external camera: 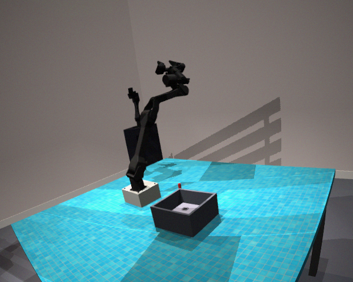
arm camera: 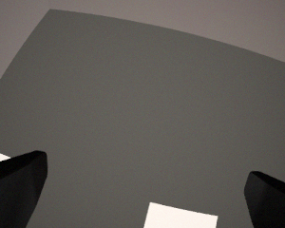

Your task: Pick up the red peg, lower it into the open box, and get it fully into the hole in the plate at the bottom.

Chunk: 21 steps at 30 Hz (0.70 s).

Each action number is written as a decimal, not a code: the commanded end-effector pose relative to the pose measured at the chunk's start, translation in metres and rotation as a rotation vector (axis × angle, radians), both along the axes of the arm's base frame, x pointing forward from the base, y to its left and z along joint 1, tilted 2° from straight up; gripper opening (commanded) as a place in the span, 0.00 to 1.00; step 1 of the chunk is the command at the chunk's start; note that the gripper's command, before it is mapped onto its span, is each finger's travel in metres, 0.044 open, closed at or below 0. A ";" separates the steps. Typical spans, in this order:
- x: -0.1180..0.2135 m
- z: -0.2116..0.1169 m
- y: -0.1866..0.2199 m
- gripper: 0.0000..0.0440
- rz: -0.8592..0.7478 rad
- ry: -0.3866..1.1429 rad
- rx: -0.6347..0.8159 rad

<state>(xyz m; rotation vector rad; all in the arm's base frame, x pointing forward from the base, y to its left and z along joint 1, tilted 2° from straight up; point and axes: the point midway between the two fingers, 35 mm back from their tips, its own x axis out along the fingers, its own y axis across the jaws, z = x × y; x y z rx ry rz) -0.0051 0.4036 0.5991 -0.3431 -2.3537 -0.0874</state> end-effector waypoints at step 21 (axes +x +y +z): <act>0.127 -0.004 0.041 1.00 0.030 0.477 -0.549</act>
